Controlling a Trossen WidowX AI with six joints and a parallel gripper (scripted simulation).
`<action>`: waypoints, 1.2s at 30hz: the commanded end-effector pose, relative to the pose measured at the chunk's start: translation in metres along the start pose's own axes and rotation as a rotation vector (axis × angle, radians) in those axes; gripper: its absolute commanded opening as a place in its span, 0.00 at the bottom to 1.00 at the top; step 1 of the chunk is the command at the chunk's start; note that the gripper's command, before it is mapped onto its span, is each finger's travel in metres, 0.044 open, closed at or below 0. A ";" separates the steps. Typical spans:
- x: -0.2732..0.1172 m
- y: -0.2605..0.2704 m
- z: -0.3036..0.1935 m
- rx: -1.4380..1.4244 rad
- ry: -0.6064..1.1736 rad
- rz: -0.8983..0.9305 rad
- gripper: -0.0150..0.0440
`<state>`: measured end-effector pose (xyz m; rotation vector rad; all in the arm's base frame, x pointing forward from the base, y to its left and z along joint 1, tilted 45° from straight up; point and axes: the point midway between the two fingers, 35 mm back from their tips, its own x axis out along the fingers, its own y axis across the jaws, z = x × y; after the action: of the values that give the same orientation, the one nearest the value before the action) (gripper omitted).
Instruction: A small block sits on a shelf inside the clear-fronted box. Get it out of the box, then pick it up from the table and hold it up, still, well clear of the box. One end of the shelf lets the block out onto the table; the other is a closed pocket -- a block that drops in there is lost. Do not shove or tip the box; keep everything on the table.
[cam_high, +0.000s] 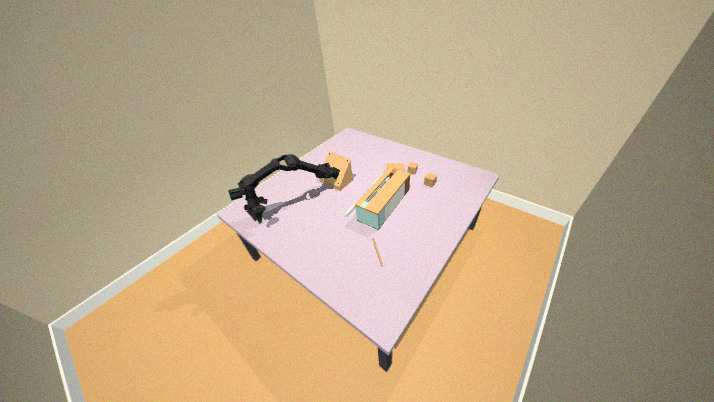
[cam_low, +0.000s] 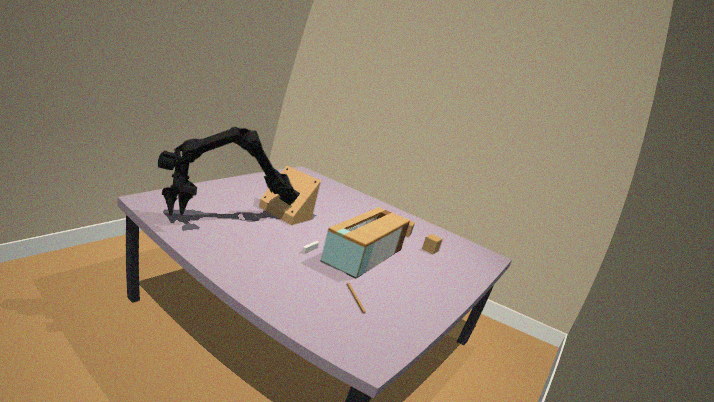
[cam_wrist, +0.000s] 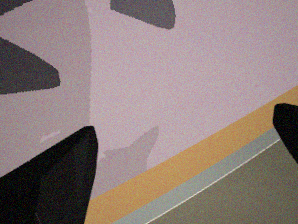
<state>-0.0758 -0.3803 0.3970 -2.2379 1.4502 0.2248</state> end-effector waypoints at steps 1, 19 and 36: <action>0.000 0.001 0.000 -0.003 0.000 0.001 0.93; 0.068 -0.075 0.007 -0.706 -0.013 -0.103 0.93; 0.127 -0.249 0.080 -1.223 -0.077 -0.423 0.93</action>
<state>0.1775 -0.3795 0.3587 -3.2365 0.9020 1.2287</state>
